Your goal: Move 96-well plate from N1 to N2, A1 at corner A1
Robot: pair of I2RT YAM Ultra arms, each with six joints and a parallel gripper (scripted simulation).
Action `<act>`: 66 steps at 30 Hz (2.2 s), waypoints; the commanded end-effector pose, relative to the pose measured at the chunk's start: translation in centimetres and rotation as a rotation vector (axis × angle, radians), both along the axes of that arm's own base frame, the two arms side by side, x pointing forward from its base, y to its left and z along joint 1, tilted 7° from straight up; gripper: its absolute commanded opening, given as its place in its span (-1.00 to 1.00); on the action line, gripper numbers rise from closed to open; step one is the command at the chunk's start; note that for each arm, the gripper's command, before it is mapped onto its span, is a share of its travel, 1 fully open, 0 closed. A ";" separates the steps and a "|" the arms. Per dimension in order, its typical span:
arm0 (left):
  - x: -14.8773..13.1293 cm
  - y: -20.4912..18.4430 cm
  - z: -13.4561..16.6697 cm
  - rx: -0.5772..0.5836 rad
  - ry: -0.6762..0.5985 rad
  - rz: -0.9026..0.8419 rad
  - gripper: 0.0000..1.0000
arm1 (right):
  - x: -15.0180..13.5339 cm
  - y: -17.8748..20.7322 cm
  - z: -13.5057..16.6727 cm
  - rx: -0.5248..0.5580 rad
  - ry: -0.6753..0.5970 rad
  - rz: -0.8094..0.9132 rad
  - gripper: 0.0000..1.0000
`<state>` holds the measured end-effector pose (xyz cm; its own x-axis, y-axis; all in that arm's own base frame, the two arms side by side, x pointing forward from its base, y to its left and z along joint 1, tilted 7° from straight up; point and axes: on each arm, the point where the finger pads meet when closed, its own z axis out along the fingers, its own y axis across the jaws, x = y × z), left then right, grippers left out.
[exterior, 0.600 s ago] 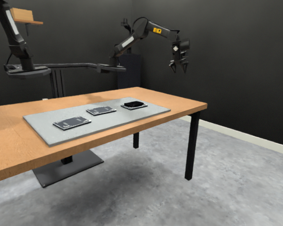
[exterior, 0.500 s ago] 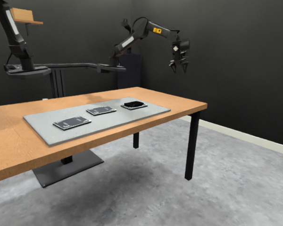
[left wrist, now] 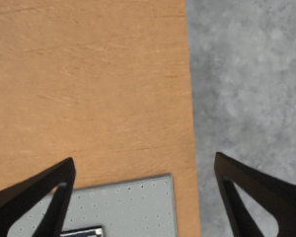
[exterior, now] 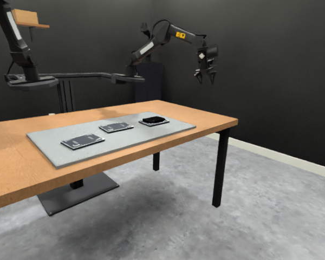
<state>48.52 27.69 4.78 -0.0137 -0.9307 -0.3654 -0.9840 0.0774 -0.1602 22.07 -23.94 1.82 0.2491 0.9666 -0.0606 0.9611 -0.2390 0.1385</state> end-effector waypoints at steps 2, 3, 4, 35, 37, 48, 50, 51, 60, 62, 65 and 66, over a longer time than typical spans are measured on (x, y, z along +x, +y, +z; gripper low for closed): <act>0.6 0.2 0.7 0.017 -0.029 -0.016 1.00 | 0.8 -0.6 0.5 -0.038 -0.020 0.027 1.00; 0.9 0.2 1.0 0.025 -0.043 -0.027 1.00 | 0.9 -0.4 0.3 -0.049 -0.020 0.048 1.00; 1.3 0.0 1.1 0.032 -0.055 -0.043 1.00 | 1.6 -0.3 0.5 -0.072 -0.034 0.083 1.00; -3.3 -9.6 -5.0 0.178 -0.052 -0.584 1.00 | 16.5 30.3 2.6 -0.435 -0.409 1.401 1.00; -4.3 -10.9 -5.9 0.184 -0.040 -0.638 1.00 | 15.9 33.7 2.7 -0.450 -0.451 1.506 1.00; -7.9 -17.6 -10.4 0.278 -0.029 -0.989 1.00 | 10.0 48.2 4.6 -0.553 -0.728 1.970 1.00; -7.9 -17.6 -10.4 0.278 -0.029 -0.989 1.00 | 10.0 48.2 4.6 -0.553 -0.728 1.970 1.00; -8.2 -18.3 -10.8 0.293 -0.032 -1.028 1.00 | 9.2 49.5 4.8 -0.564 -0.761 2.011 1.00; -13.1 -25.4 -16.0 0.351 0.006 -1.368 1.00 | -1.1 58.6 6.4 -0.600 -1.057 2.350 1.00; -14.0 -26.5 -16.9 0.353 0.016 -1.422 1.00 | -2.9 59.5 6.5 -0.598 -1.102 2.395 1.00; -15.3 -27.9 -18.1 0.353 0.033 -1.490 1.00 | -5.1 60.5 6.7 -0.592 -1.152 2.448 1.00; -15.3 -27.9 -18.1 0.353 0.033 -1.490 1.00 | -5.1 60.5 6.7 -0.592 -1.152 2.448 1.00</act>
<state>31.97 0.81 -13.60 -0.8867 -0.0048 -0.4624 -0.0517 0.9947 0.0887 17.48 36.33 7.59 -0.3823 -0.4254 -0.8203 -0.8270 0.5535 0.0983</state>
